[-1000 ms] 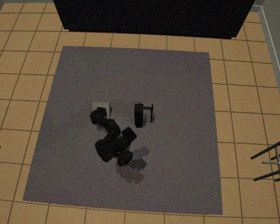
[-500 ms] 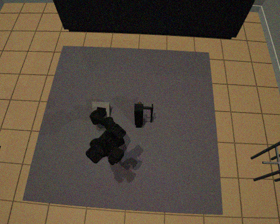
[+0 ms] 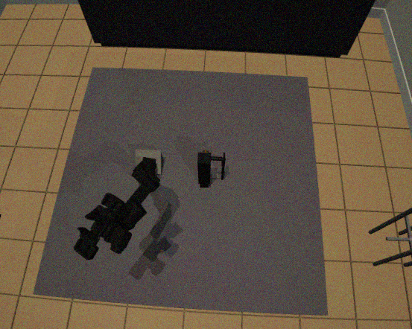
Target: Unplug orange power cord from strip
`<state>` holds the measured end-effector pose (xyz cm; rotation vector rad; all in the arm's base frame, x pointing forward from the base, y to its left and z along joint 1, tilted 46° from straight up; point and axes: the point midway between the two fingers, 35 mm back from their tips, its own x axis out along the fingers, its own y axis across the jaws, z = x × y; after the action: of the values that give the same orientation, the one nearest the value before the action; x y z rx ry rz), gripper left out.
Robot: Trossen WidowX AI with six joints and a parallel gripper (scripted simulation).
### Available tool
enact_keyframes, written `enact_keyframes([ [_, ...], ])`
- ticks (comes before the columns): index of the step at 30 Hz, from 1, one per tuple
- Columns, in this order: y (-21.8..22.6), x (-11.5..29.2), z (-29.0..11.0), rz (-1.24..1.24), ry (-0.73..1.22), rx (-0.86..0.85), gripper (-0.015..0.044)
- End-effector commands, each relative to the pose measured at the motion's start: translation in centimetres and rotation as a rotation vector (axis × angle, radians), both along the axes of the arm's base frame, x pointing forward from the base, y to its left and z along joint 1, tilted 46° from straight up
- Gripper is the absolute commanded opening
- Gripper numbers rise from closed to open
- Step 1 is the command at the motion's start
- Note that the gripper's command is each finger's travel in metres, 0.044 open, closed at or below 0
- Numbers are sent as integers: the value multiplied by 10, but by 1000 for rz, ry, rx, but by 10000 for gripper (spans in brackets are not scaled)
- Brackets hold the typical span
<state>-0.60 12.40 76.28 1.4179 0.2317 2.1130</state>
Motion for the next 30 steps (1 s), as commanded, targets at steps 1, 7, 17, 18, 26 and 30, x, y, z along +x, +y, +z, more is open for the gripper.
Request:
enact_keyframes([
  [1, -40, -38, 6, 149, -44, 91, 160],
  [7, -97, -72, 7, 335, -92, 203, 160],
  [17, -208, -91, -3, 644, -152, 409, 160],
  [18, -219, -90, -5, 675, -157, 431, 160],
  [26, -317, -62, -29, 914, -184, 636, 160],
  [30, -363, -34, -46, 1028, -187, 750, 160],
])
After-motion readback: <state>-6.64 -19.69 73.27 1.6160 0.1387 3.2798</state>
